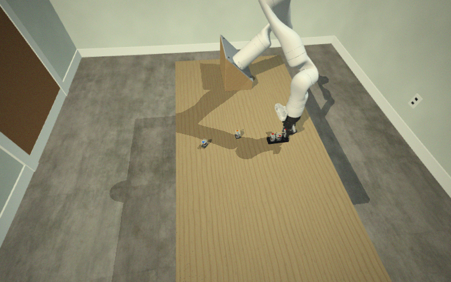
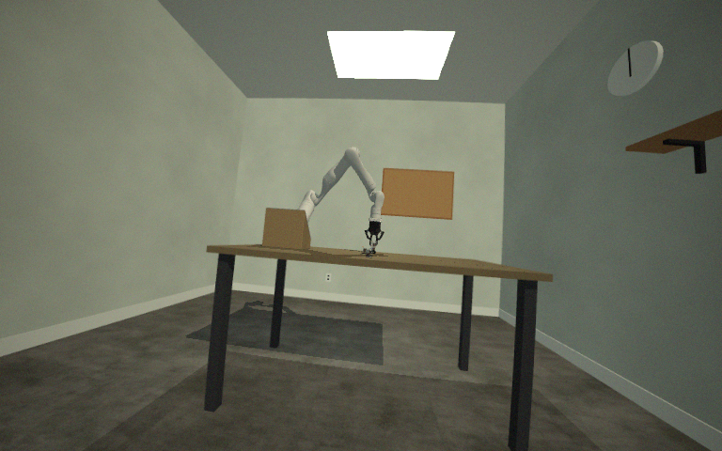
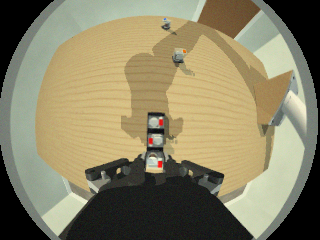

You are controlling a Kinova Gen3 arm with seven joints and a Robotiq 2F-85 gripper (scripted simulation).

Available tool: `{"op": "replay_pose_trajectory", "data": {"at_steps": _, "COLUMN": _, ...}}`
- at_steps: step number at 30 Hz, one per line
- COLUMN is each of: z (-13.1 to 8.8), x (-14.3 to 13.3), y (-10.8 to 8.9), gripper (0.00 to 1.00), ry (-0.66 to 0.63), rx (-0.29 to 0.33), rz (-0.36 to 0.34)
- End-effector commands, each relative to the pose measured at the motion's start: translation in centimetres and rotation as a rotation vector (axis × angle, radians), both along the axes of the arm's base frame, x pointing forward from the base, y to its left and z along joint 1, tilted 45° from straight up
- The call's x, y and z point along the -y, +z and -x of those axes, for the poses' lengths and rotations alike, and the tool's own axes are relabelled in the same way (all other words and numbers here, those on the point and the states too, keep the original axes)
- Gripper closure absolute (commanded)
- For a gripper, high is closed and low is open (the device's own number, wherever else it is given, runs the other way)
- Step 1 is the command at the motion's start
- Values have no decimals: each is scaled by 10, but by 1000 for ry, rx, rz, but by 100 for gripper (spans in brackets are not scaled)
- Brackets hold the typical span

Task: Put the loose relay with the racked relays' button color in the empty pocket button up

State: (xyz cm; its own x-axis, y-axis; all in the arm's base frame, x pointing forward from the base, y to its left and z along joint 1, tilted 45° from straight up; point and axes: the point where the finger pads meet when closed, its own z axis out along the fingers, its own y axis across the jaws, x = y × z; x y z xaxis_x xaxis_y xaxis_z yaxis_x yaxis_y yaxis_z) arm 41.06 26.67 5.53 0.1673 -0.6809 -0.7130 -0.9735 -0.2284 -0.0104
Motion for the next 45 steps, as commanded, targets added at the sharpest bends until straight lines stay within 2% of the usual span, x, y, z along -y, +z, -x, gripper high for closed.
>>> {"op": "replay_pose_trajectory", "data": {"at_steps": 1, "z": -3, "x": -1, "y": -2, "gripper": 100, "ry": -5, "rx": 4, "rz": -2}}
{"op": "replay_pose_trajectory", "data": {"at_steps": 45, "z": -1, "x": -7, "y": -8, "gripper": 100, "ry": -4, "rx": 4, "rz": -2}}
